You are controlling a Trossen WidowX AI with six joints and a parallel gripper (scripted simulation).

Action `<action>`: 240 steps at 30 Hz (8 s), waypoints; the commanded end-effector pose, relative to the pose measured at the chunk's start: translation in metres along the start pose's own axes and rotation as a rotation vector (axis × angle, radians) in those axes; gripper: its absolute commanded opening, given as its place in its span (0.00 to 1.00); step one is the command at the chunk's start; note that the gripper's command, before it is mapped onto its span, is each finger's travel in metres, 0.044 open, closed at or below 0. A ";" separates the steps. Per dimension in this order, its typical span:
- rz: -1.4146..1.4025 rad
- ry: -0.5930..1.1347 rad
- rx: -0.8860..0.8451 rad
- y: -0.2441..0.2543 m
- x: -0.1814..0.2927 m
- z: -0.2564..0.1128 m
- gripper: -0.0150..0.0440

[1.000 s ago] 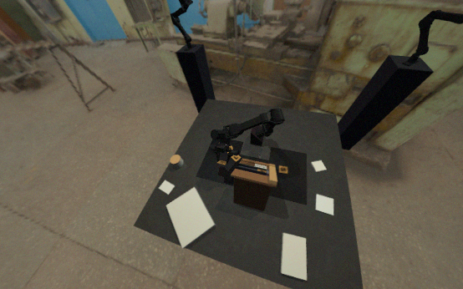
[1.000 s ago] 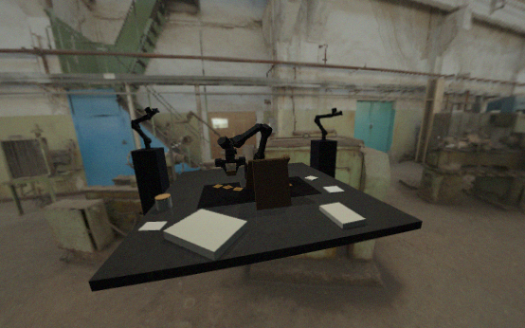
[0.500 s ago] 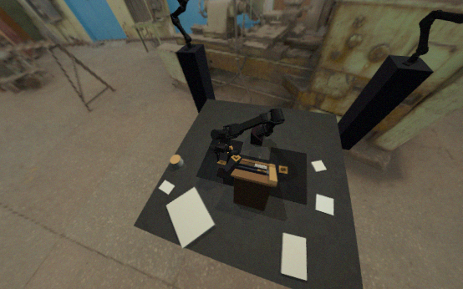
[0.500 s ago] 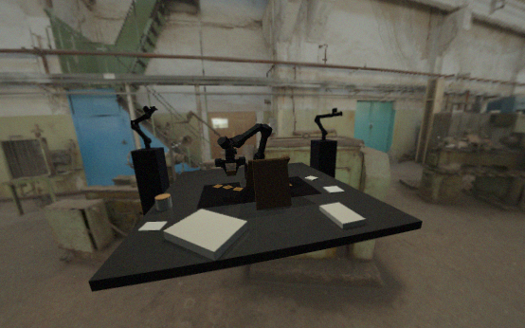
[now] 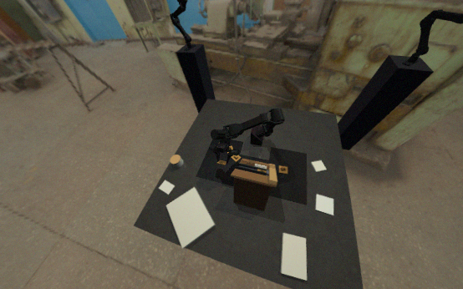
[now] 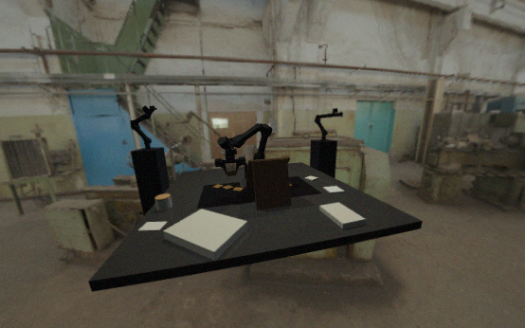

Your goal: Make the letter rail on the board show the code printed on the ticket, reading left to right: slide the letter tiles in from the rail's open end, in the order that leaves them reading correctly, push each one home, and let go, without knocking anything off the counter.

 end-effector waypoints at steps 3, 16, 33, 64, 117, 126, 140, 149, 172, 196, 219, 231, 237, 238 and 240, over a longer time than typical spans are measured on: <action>-0.008 -0.005 -0.002 0.001 -0.001 -0.001 0.25; -0.008 -0.005 -0.002 0.001 -0.001 -0.001 0.25; -0.008 -0.005 -0.002 0.001 -0.001 -0.001 0.25; -0.008 -0.005 -0.002 0.001 -0.001 -0.001 0.25; -0.008 -0.005 -0.002 0.001 -0.001 -0.001 0.25; -0.008 -0.005 -0.002 0.001 -0.001 -0.001 0.25; -0.002 -0.001 0.000 0.000 0.000 0.000 0.25; -0.008 -0.004 -0.002 0.004 -0.001 0.000 0.25; -0.007 -0.005 -0.003 0.015 -0.005 -0.002 0.25; -0.006 -0.004 -0.003 0.027 -0.006 -0.002 0.25; -0.006 -0.004 -0.004 0.038 -0.006 -0.002 0.25; -0.005 -0.004 -0.004 0.044 -0.007 -0.002 0.25; -0.005 -0.004 -0.004 0.047 -0.007 -0.002 0.25; -0.005 -0.004 -0.004 0.048 -0.007 -0.002 0.25; -0.005 -0.004 -0.004 0.049 -0.007 -0.002 0.25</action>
Point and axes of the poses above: the point midway between the two fingers, 35 mm back from their tips, its own z axis out along the fingers, its own y axis across the jaws, x = y × z, the point moved 8 cm from there along -z, back along the fingers, and after that the axes turned 5 degrees about -z, right-handed, at the moved point
